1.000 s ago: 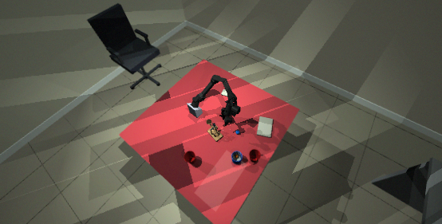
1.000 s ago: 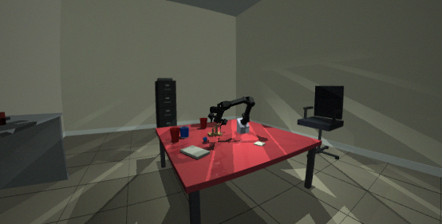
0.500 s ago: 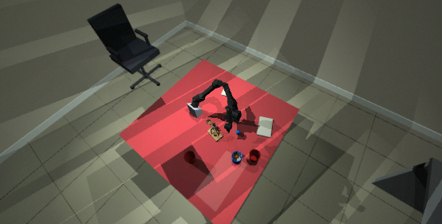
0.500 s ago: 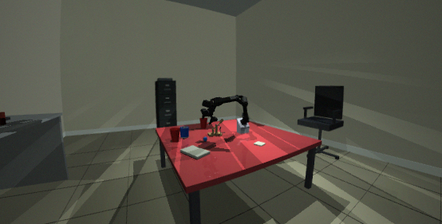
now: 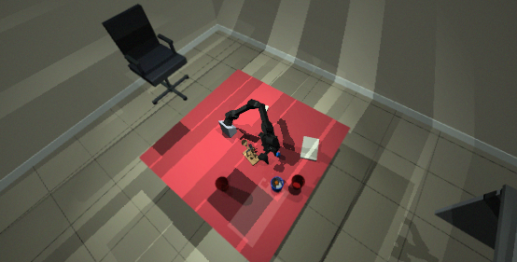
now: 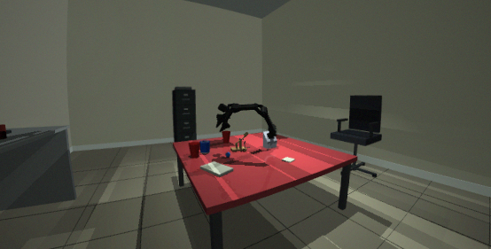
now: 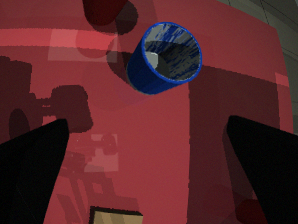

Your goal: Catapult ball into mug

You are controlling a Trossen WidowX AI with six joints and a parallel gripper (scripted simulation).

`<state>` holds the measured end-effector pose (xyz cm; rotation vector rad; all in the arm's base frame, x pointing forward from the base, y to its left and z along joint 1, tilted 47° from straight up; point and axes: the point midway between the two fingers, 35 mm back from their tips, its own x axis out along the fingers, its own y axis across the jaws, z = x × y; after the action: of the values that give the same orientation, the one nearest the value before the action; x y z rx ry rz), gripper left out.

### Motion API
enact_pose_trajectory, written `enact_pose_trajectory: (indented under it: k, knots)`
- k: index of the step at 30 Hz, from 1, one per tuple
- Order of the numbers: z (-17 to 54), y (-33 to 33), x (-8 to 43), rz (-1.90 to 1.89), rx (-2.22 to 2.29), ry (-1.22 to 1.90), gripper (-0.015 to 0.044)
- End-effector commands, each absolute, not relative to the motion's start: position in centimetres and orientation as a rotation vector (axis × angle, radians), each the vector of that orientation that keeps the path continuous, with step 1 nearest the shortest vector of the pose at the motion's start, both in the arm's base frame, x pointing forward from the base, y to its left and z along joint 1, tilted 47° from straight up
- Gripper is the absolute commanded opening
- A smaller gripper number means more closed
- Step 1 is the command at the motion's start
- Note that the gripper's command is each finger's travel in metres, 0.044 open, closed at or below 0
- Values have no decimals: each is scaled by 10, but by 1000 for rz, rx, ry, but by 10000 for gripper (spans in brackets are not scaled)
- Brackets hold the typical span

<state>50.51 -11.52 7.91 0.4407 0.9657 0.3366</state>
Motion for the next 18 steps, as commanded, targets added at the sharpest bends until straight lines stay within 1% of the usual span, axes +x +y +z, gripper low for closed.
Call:
enact_pose_trajectory:
  k: [1,11,18]
  knots:
    - [76,-137,517,304,552,924,440]
    - [68,-204,537,235,846,802,440]
    - [68,-208,537,232,865,794,440]
